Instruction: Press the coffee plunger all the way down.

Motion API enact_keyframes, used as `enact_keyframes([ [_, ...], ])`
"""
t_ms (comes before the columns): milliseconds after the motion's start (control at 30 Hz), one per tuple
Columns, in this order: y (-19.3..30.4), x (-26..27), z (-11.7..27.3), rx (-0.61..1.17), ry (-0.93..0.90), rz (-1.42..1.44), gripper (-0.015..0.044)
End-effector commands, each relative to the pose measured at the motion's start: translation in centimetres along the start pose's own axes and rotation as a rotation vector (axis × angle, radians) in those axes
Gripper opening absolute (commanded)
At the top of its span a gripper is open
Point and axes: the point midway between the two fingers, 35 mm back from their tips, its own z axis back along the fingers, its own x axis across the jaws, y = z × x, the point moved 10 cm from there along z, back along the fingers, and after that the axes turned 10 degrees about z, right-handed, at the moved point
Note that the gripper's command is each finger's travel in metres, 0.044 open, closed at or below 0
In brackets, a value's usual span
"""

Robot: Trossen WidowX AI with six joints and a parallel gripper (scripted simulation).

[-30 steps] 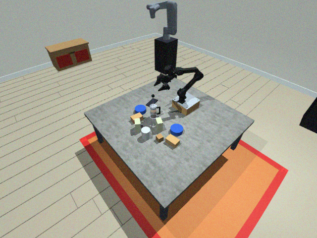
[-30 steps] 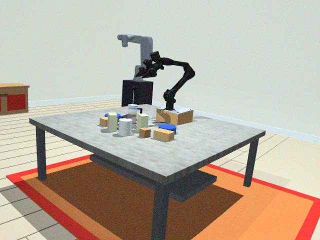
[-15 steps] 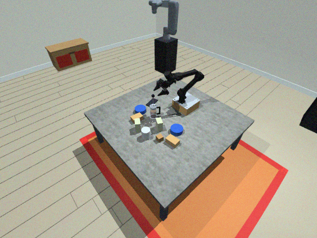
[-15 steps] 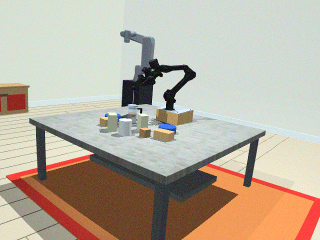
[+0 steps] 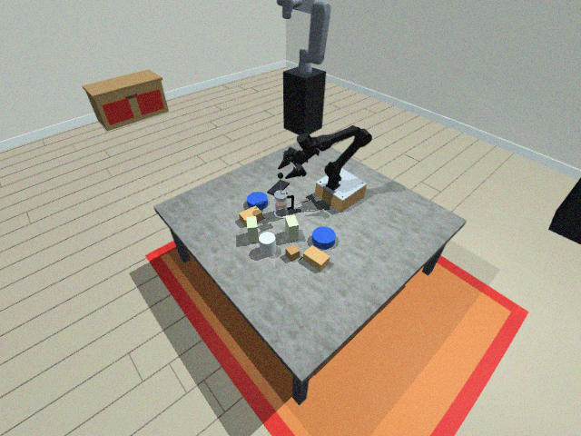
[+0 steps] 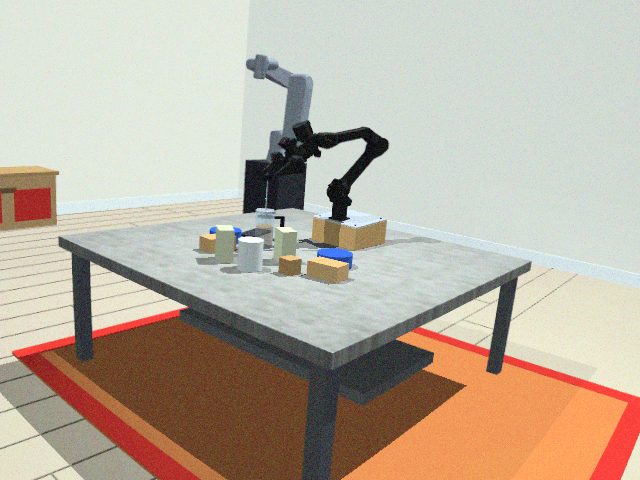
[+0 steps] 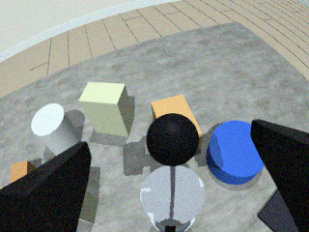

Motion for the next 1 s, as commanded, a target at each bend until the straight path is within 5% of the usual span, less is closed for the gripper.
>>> enact_keyframes([
  [0,0.13,0.00,-0.80,0.002,0.005,-0.005,0.0440],
  [233,0.20,0.02,-1.69,0.002,0.006,-0.005,0.0440],
  [633,0.20,0.02,-1.69,0.002,0.006,-0.005,0.0127],
  [967,0.20,0.02,-1.69,0.002,0.006,-0.005,0.0127],
])
